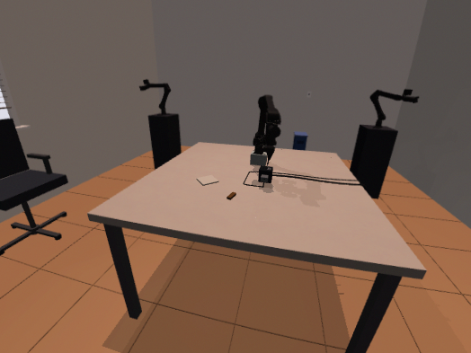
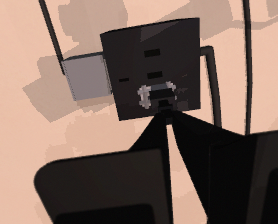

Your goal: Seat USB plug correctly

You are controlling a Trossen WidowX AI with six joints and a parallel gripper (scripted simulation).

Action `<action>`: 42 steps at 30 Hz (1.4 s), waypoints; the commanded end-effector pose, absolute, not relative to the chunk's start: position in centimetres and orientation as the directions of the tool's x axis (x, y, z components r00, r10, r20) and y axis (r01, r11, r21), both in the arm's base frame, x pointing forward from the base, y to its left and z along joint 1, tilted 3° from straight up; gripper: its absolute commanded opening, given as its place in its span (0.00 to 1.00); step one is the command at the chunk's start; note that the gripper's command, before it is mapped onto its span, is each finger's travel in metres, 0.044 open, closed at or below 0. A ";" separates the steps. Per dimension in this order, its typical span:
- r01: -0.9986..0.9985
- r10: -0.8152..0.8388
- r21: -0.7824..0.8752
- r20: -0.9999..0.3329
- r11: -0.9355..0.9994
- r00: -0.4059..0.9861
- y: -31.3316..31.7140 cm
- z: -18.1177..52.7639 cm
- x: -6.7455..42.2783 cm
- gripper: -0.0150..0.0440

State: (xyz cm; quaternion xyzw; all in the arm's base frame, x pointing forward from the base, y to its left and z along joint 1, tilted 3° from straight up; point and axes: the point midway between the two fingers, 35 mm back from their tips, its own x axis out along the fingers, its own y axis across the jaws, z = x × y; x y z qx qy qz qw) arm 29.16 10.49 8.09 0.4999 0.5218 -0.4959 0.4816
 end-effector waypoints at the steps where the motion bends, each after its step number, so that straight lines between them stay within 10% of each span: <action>1: 0.999 0.053 -0.035 -0.998 0.013 -0.036 10.6 8.1 29.2 0.25; 42: 0.999 0.091 -0.035 -0.995 0.013 -0.036 10.9 7.6 29.2 0.25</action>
